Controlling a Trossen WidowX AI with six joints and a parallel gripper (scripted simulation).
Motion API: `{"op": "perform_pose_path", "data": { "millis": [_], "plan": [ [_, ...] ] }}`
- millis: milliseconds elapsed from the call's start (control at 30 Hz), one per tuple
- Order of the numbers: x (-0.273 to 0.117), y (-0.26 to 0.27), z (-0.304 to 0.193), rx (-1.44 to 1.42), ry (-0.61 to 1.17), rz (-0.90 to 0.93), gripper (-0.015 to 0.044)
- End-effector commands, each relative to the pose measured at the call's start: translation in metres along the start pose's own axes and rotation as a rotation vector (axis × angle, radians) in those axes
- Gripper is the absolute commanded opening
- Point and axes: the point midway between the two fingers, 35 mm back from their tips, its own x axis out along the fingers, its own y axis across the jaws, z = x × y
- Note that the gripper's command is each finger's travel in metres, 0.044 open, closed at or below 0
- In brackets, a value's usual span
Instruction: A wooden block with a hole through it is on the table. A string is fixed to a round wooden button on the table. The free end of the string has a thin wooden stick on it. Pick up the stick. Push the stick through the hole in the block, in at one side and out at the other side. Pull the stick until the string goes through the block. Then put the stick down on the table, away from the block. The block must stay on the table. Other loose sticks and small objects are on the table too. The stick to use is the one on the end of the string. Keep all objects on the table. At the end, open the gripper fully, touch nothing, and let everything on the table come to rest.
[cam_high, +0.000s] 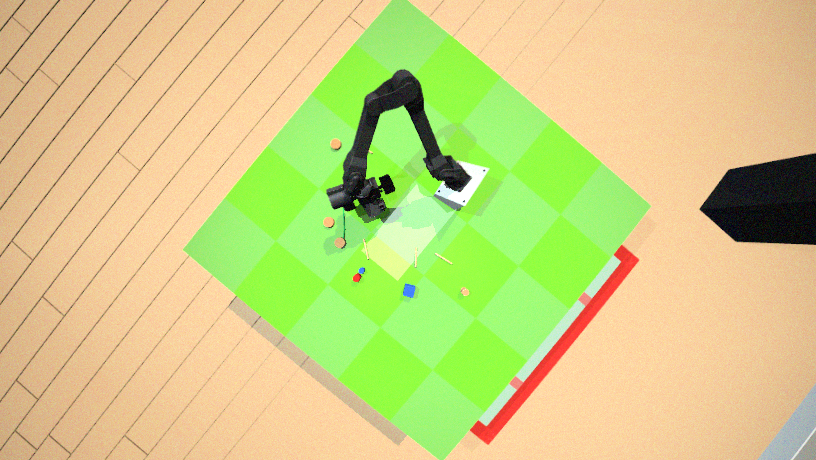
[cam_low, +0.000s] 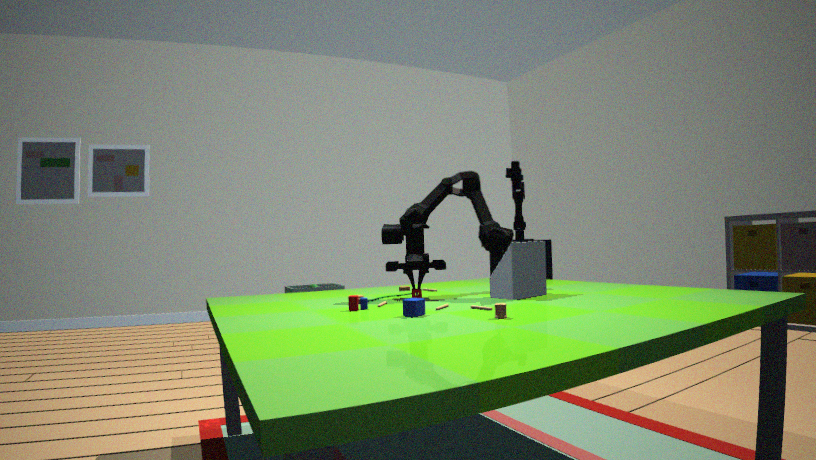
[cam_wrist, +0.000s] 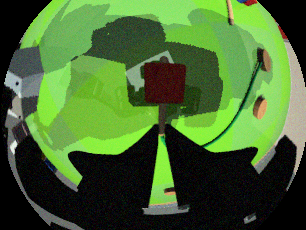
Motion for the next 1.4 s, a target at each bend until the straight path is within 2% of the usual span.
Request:
{"op": "perform_pose_path", "data": {
  "millis": [0, 367, 533, 667, 833, 1100, 1367],
  "plan": [
    [0.001, 0.001, 0.006, 0.0, 0.005, 0.004, 0.0],
    [0.0, 0.001, 0.021, 0.0, 0.004, 0.005, 0.0],
    [0.0, 0.0, 0.018, -0.001, -0.002, 0.002, 0.0124],
    [-0.01, -0.001, 0.02, 0.0, -0.006, 0.004, 0.0124],
    [-0.077, 0.0, 0.017, -0.001, -0.006, 0.006, 0.0124],
    [-0.075, 0.0, 0.02, 0.006, -0.013, 0.007, 0.0124],
    [-0.075, 0.0, 0.031, 0.677, -0.017, 0.014, 0.0124]
  ]
}}
